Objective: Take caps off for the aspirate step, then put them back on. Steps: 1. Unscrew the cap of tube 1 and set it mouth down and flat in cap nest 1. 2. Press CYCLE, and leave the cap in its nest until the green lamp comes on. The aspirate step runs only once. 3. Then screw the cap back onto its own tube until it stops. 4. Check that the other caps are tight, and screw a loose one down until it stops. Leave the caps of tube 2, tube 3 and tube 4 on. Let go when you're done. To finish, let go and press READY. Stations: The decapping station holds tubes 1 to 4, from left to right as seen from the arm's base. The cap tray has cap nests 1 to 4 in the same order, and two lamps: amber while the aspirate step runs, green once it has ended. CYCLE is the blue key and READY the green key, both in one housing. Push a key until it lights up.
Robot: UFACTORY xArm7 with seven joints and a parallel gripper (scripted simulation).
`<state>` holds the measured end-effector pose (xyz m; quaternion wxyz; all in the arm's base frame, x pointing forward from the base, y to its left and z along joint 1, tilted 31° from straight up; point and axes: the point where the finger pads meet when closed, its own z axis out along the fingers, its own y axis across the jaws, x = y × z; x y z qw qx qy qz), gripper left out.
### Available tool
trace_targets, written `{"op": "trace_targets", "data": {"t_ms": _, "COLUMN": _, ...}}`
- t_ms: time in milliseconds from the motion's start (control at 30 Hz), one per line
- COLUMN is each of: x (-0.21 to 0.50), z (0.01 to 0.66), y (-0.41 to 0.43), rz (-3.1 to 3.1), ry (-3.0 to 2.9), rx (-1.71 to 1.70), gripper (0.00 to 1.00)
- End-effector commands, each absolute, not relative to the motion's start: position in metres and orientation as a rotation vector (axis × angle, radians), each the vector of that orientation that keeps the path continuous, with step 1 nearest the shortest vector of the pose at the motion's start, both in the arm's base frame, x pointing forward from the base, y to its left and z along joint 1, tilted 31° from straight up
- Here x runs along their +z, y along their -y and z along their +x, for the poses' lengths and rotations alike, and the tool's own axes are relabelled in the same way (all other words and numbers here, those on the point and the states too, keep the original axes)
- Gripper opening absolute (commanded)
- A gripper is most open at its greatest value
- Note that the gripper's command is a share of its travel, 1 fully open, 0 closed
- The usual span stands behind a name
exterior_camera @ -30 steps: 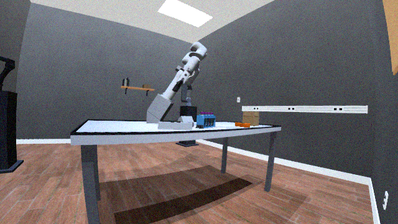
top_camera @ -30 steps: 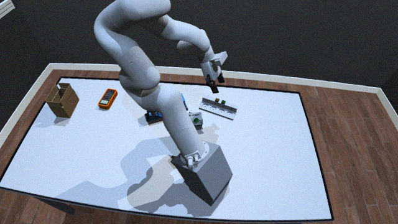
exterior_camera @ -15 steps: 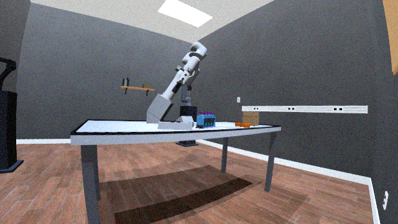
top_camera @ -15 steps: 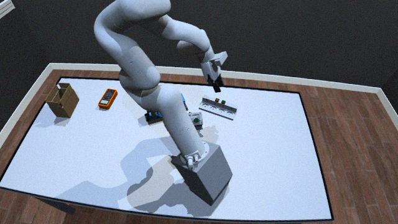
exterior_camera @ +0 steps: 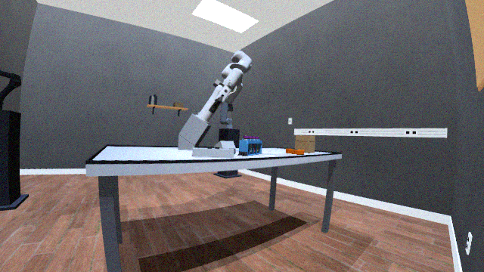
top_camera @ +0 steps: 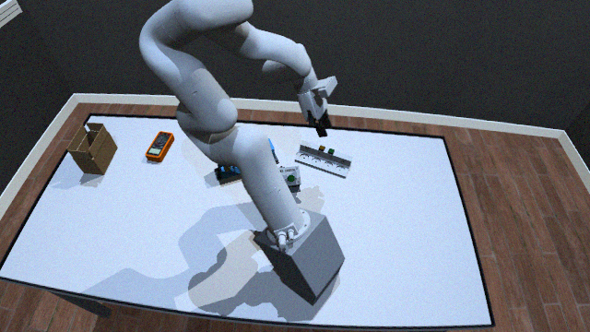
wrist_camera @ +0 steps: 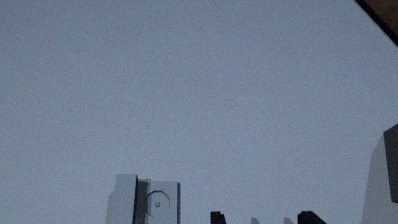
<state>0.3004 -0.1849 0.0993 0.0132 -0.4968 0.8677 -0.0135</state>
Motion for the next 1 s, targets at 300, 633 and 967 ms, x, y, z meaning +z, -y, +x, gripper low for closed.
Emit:
{"op": "trace_targets", "data": {"t_ms": 300, "x": 0.099, "z": 0.316, "y": 0.168, "rz": -1.628, "ry": -2.571, "rx": -0.016, "gripper": 0.46}}
{"op": "trace_targets", "data": {"t_ms": 633, "x": 0.097, "z": 0.335, "y": 0.141, "rz": -1.747, "ry": -2.355, "rx": 0.017, "gripper": 0.46}}
{"op": "trace_targets", "data": {"t_ms": 967, "x": 0.095, "z": 0.355, "y": 0.112, "rz": -1.849, "ry": -2.133, "rx": 0.019, "gripper": 0.46}}
